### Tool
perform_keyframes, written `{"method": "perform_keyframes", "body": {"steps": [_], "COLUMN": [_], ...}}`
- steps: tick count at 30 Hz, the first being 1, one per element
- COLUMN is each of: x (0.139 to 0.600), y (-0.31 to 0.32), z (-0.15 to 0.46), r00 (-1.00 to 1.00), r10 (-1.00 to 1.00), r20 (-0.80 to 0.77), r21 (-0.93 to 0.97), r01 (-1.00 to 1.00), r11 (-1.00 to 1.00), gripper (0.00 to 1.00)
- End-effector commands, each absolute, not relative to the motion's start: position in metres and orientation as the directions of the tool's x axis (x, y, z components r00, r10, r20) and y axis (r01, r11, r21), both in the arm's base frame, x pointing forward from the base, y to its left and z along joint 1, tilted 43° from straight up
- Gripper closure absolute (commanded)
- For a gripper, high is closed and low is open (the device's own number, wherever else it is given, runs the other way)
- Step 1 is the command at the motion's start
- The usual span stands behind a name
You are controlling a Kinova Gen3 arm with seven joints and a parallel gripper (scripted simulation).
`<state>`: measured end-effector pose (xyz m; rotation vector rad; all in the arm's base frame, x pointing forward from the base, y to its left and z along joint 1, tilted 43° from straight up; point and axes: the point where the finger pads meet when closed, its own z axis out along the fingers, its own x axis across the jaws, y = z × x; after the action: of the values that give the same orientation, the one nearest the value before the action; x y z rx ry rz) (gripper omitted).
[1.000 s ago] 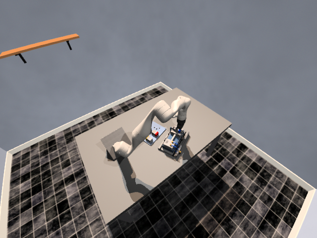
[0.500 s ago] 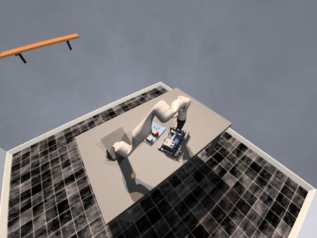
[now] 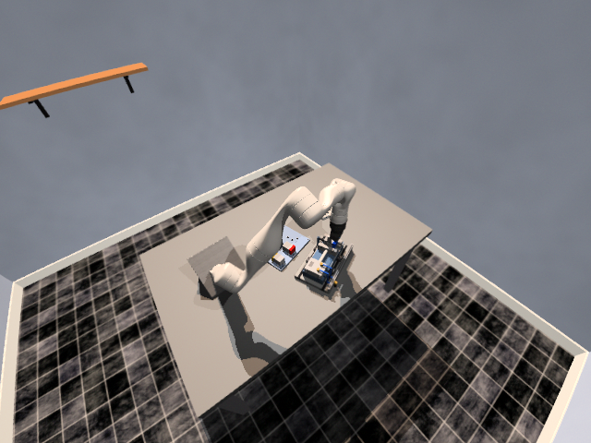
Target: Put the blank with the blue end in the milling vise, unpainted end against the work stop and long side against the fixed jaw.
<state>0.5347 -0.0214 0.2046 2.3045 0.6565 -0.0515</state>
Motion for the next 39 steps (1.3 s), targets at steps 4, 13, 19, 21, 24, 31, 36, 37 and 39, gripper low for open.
{"method": "perform_keyframes", "body": {"steps": [4, 13, 19, 21, 24, 31, 36, 37, 39], "x": [0.5350, 0.5351, 0.5351, 0.5351, 0.5351, 0.5351, 0.5351, 0.5351, 0.5351], "y": [-0.0207, -0.0211, -0.0208, -0.0208, -0.0208, -0.0208, -0.0208, -0.0208, -0.0208], "z": [0.2049, 0.2045, 0.2047, 0.2047, 0.2047, 0.2047, 0.2047, 0.2047, 0.2047], "r00": [0.869, 0.869, 0.869, 0.869, 0.869, 0.869, 0.869, 0.869, 0.869], "r10": [0.444, 0.444, 0.444, 0.444, 0.444, 0.444, 0.444, 0.444, 0.444], "r20": [-0.220, -0.220, -0.220, -0.220, -0.220, -0.220, -0.220, -0.220, -0.220], "r21": [0.642, 0.642, 0.642, 0.642, 0.642, 0.642, 0.642, 0.642, 0.642], "r01": [0.472, 0.472, 0.472, 0.472, 0.472, 0.472, 0.472, 0.472, 0.472], "r11": [-0.605, -0.605, -0.605, -0.605, -0.605, -0.605, -0.605, -0.605, -0.605], "gripper": [1.00, 1.00, 0.00, 0.00, 0.00, 0.00, 0.00, 0.00, 0.00]}}
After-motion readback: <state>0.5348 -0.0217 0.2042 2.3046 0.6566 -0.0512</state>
